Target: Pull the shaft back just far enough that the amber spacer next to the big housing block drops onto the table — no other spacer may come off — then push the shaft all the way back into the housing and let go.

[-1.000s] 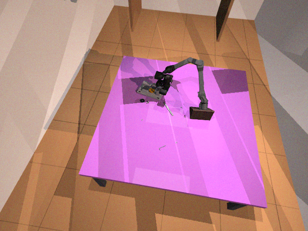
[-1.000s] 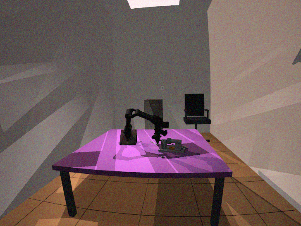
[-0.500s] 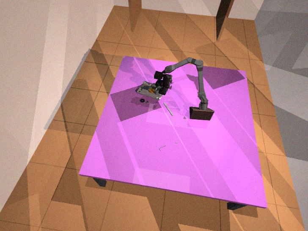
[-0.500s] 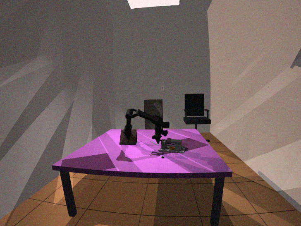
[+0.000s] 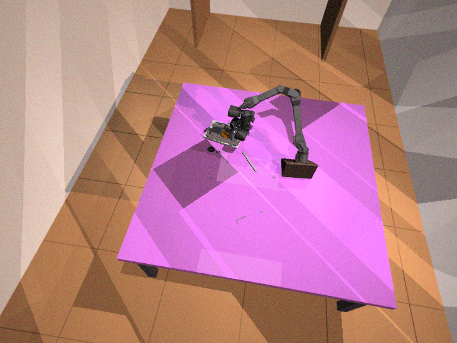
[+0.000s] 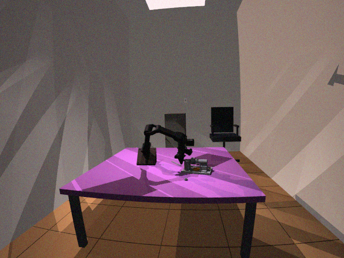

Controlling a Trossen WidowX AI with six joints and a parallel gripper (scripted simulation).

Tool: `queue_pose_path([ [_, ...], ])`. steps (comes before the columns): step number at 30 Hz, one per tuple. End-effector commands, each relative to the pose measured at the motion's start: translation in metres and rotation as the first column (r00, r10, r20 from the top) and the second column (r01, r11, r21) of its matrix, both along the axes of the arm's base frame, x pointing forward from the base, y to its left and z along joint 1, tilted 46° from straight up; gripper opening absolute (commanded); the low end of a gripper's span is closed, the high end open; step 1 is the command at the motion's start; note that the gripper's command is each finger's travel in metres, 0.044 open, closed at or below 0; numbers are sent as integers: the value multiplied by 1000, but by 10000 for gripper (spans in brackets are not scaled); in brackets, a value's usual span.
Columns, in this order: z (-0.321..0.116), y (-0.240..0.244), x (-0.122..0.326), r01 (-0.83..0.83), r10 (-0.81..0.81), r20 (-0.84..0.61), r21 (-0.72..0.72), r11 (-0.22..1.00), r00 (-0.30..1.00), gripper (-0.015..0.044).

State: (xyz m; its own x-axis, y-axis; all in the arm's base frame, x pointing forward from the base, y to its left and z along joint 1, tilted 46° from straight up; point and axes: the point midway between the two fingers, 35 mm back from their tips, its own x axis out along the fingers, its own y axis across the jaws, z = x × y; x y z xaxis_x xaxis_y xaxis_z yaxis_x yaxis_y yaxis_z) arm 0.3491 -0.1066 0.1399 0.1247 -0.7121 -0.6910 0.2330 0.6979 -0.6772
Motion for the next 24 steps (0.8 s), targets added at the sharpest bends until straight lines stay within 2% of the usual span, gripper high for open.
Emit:
queue_pose_path([
  [1, 1, 0, 3, -4, 4, 0, -1, 1000, 1000, 0],
  [24, 3, 0, 10, -4, 4, 1, -1, 1000, 1000, 0],
])
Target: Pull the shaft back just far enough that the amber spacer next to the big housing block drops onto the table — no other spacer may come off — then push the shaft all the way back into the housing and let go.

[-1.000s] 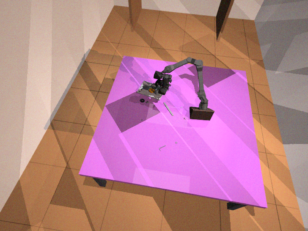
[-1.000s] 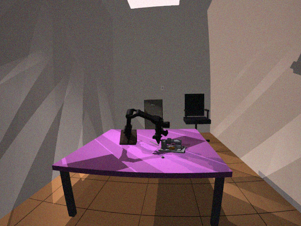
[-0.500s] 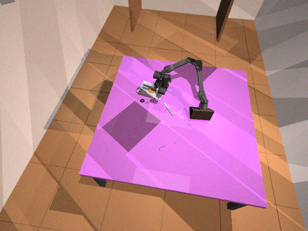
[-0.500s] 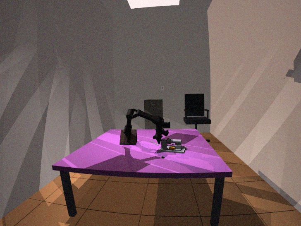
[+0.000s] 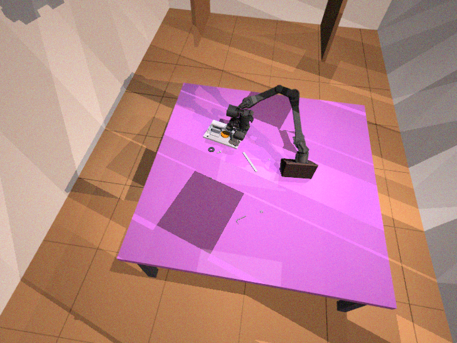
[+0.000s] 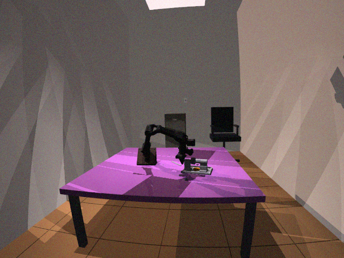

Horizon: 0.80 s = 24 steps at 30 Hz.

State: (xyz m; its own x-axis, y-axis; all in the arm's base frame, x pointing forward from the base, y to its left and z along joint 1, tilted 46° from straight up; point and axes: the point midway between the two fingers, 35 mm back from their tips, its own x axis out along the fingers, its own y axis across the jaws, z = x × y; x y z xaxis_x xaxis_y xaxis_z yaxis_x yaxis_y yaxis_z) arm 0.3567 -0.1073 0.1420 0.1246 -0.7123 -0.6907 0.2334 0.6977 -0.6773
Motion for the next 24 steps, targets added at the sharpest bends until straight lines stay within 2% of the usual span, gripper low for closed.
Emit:
queue_pose_path([
  [1, 1, 0, 3, -4, 4, 1, 0, 1000, 1000, 0],
  [19, 2, 1, 7, -4, 4, 1, 0, 1000, 1000, 0],
  [24, 1, -1, 3, 2, -2, -10, 0, 1000, 1000, 131],
])
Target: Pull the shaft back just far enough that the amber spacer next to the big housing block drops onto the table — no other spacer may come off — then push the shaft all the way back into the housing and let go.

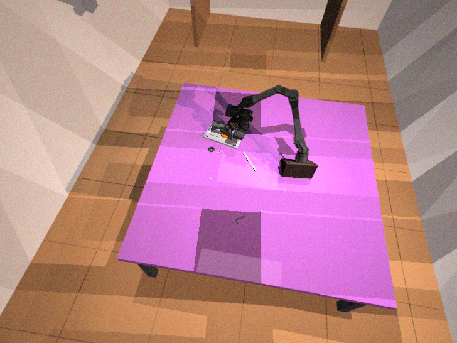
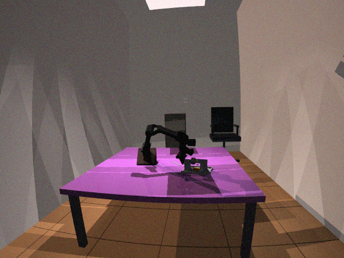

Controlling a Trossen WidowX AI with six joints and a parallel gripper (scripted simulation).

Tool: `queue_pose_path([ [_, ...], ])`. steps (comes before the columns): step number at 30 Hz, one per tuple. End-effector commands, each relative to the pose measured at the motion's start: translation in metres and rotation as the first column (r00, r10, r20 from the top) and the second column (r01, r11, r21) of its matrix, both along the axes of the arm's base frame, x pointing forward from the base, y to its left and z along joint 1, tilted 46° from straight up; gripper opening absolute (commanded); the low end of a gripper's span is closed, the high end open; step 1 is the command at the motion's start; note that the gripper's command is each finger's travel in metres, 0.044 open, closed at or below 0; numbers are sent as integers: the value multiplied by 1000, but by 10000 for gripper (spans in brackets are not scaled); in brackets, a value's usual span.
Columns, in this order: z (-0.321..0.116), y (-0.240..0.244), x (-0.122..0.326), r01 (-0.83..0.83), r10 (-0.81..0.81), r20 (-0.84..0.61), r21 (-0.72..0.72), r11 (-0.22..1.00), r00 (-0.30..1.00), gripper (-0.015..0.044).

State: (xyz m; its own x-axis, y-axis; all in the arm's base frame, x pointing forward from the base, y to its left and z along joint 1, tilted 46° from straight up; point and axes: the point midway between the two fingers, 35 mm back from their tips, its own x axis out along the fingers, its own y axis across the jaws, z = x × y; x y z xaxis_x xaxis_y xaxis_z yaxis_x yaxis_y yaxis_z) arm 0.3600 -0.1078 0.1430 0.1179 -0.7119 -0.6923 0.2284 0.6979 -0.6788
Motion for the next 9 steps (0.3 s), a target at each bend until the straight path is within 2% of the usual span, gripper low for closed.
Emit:
queue_pose_path([
  [1, 0, -1, -1, 1, -1, -2, -1, 1000, 1000, 157],
  [9, 5, 5, -1, 1, -1, 0, 0, 1000, 1000, 368],
])
